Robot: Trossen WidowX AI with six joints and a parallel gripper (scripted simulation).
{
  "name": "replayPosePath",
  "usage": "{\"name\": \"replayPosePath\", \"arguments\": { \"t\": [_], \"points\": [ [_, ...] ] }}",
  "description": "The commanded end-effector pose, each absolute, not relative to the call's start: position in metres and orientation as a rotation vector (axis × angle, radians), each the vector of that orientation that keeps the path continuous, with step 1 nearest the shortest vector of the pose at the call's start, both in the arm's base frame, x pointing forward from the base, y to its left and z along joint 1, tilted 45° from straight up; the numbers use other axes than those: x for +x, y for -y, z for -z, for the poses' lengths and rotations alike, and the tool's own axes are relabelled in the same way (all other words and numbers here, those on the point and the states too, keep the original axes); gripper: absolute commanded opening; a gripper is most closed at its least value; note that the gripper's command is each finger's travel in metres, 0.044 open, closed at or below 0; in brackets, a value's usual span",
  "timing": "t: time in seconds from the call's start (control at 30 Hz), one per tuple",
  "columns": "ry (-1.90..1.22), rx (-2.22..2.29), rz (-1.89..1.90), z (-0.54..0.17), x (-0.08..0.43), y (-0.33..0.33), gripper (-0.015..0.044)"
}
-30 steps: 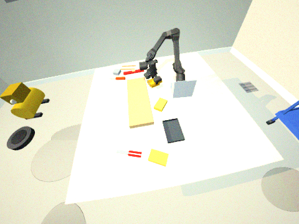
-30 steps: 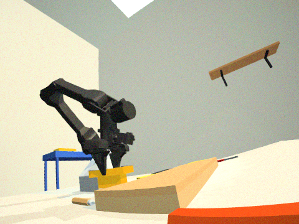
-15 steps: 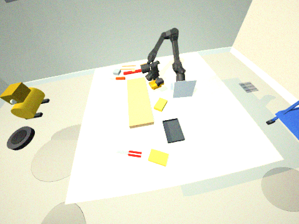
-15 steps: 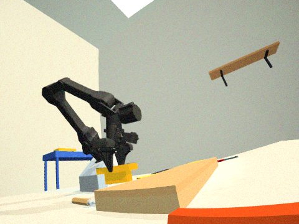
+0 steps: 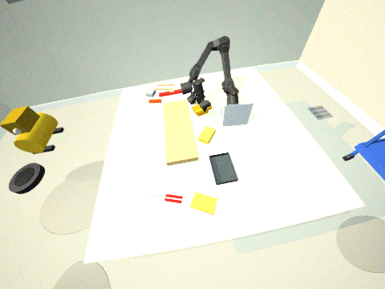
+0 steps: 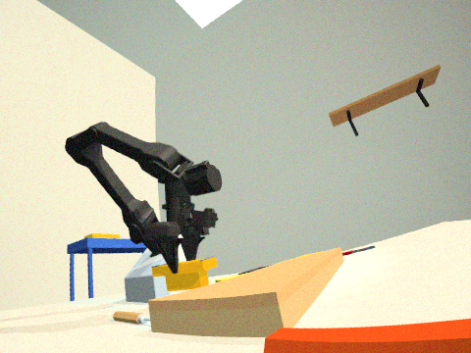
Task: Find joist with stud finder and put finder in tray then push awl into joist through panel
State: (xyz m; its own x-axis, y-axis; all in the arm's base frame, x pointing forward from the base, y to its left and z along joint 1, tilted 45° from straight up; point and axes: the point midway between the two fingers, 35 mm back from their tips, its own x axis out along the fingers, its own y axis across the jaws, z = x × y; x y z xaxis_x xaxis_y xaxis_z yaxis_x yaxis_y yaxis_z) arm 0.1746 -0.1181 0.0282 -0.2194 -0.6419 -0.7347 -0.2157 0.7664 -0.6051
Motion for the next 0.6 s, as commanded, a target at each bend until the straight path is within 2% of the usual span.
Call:
{"name": "replayPosePath", "arguments": {
  "t": [0.0, 0.57],
  "points": [
    [-1.795, -0.647, 0.428, -0.0291, 0.1757, 0.1185, 0.0000],
    [-1.825, -0.541, 0.332, -0.0322, 0.1770, 0.1224, 0.0000]
  ]
}}
